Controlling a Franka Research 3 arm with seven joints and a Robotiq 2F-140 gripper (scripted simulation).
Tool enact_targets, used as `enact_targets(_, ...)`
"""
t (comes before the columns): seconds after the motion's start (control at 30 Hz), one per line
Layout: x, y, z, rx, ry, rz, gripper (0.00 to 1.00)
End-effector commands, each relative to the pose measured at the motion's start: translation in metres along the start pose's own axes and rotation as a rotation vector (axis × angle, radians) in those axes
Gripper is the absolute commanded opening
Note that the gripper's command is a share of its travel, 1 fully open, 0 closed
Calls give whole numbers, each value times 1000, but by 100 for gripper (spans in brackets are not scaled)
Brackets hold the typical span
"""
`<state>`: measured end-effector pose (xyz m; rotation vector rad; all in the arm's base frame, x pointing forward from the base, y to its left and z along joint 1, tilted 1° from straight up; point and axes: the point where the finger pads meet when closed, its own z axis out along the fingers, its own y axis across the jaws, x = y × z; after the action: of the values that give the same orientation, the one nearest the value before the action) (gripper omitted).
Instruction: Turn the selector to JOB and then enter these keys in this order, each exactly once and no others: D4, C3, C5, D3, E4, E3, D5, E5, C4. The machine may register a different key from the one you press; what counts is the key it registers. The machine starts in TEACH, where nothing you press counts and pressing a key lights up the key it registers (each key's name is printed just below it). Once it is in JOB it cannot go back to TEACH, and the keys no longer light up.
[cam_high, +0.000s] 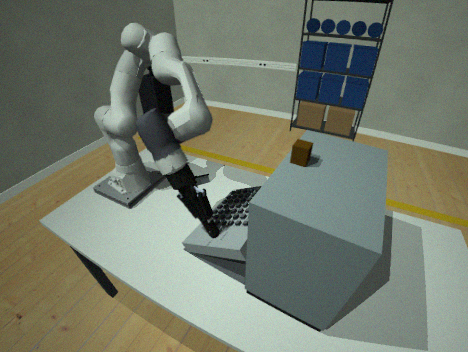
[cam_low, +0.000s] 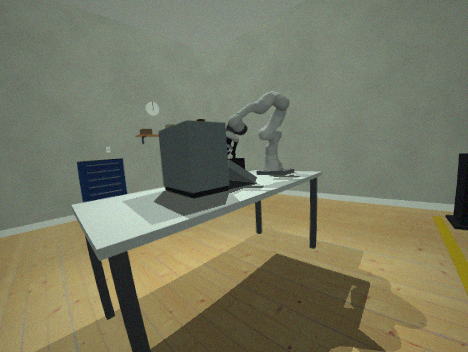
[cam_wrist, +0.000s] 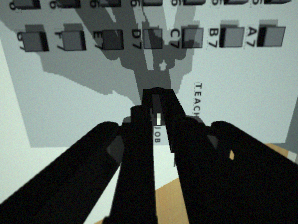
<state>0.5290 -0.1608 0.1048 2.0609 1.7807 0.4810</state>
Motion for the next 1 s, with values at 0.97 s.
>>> enact_targets(0.97,-1,0,0,1,-1,36,40)
